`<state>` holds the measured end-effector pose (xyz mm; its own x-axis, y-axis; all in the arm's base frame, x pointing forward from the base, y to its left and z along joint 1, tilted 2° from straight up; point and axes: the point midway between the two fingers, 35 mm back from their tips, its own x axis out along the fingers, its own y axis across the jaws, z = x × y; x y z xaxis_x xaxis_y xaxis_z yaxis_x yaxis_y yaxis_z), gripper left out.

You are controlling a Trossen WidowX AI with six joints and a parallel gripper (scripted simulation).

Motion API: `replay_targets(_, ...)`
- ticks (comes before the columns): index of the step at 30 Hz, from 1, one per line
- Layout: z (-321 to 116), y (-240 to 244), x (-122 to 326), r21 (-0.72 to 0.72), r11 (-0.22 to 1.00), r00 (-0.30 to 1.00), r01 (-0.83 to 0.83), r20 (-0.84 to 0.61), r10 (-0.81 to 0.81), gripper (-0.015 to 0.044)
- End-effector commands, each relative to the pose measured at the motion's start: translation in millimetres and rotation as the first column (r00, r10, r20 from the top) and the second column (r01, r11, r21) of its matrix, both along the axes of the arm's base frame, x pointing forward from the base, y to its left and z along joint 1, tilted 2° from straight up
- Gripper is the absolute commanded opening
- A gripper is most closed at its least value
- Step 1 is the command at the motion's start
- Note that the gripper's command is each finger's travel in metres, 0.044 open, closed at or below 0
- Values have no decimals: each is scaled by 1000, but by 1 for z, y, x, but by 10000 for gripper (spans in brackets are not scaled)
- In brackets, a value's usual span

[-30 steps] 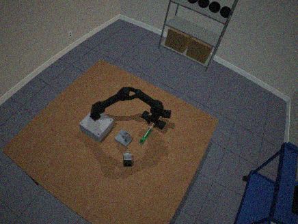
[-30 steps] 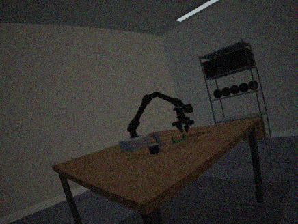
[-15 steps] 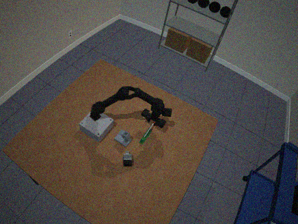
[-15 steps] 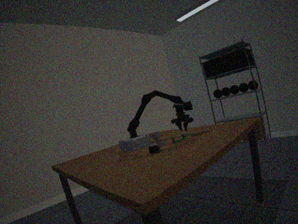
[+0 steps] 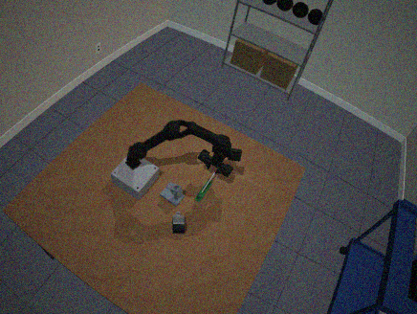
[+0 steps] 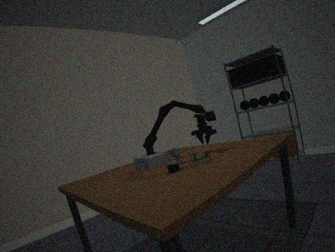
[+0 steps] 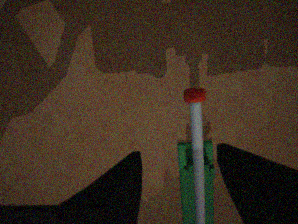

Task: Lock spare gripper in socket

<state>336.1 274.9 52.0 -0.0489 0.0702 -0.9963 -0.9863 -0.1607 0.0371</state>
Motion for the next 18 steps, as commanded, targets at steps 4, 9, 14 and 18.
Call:
replay_targets(4,3,0,0,-2,1000,1000,0,-2,0,253)
replay_targets(9,12,-8,3,6,1000,1000,-2,10,2,279)
replay_targets(14,65,-57,15,46,999,996,-14,90,9,180)
replay_targets(18,67,-59,15,47,999,996,-14,93,10,180)
